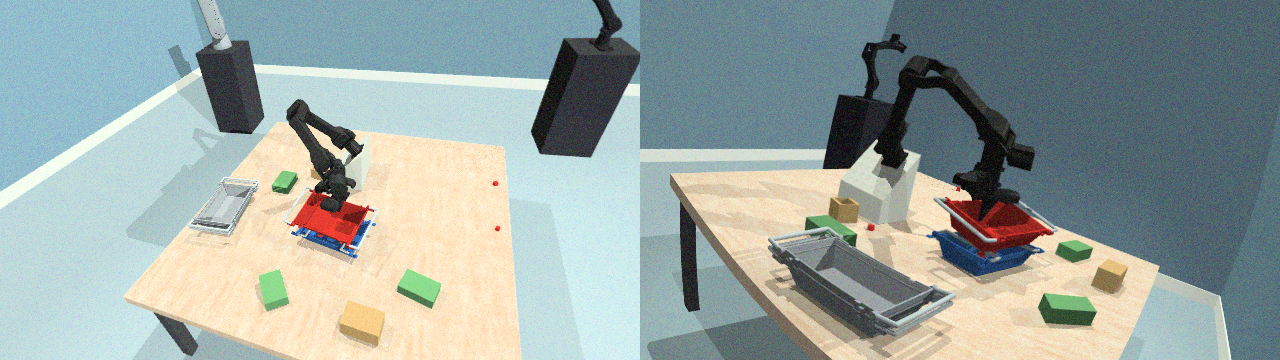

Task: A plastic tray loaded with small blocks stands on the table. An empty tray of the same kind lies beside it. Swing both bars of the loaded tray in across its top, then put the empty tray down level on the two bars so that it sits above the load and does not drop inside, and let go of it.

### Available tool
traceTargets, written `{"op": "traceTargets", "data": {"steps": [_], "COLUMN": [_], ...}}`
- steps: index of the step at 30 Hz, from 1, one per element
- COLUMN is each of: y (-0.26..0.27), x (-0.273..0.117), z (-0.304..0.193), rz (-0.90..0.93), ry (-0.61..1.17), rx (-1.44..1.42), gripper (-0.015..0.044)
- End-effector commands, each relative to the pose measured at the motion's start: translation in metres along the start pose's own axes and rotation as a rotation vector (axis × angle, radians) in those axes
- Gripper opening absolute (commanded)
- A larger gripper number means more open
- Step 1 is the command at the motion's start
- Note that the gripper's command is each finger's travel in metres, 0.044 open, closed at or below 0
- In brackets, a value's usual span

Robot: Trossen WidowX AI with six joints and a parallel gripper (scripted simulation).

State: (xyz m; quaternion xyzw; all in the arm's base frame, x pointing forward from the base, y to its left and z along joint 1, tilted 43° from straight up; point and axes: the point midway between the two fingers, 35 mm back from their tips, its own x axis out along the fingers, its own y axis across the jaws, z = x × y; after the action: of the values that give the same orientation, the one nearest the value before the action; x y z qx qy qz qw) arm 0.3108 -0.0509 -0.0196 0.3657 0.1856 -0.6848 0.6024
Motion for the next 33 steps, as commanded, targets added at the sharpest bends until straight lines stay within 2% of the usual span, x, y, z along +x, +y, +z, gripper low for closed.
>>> {"op": "traceTargets", "data": {"steps": [1, 21, 33], "y": [-0.006, 0.000, -0.009], "x": [0.006, 0.001, 0.013], "z": [0.001, 0.000, 0.001], "rz": [-0.029, -0.002, -0.029], "ry": [0.001, 0.000, 0.000], "rx": [-0.013, -0.001, -0.013], "gripper": [0.0000, 0.0000, 0.0000]}}
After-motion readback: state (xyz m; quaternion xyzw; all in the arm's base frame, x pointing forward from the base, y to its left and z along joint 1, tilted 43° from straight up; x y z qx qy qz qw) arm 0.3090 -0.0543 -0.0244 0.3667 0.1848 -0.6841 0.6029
